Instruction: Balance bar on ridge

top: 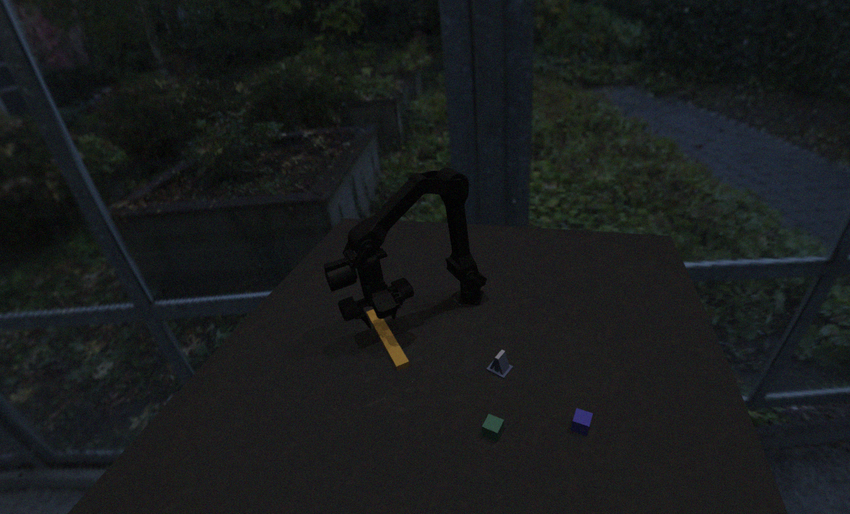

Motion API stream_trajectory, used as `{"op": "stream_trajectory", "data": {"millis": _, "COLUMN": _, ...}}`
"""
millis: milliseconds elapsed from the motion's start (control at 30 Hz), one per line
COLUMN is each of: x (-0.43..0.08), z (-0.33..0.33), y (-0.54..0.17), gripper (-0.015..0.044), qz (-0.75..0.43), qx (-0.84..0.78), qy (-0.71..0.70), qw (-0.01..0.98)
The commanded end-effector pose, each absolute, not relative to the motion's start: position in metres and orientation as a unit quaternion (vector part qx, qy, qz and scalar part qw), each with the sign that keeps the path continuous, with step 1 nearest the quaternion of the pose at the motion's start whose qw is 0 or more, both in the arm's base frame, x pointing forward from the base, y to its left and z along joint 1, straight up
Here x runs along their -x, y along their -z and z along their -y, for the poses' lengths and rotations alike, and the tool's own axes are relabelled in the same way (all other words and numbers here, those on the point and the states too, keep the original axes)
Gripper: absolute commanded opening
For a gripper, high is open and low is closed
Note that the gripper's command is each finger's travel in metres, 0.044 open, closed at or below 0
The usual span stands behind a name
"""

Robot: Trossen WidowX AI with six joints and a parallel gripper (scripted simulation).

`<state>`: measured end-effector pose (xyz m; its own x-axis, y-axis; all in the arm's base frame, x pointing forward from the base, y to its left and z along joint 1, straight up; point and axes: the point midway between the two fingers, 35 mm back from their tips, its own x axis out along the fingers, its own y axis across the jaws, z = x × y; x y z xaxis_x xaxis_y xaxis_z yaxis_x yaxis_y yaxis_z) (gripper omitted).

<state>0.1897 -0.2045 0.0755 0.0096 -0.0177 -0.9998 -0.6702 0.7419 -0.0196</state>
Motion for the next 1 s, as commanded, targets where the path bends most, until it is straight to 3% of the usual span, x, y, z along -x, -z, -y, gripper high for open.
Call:
{"op": "stream_trajectory", "data": {"millis": 0, "x": -0.191, "z": 0.205, "y": -0.073, "gripper": 0.0315, "qz": -0.657, "qx": 0.262, "qy": -0.243, "qw": 0.664}}
{"op": "stream_trajectory", "data": {"millis": 967, "x": -0.192, "z": 0.205, "y": -0.048, "gripper": 0.0315, "qz": -0.657, "qx": 0.262, "qy": -0.243, "qw": 0.664}}
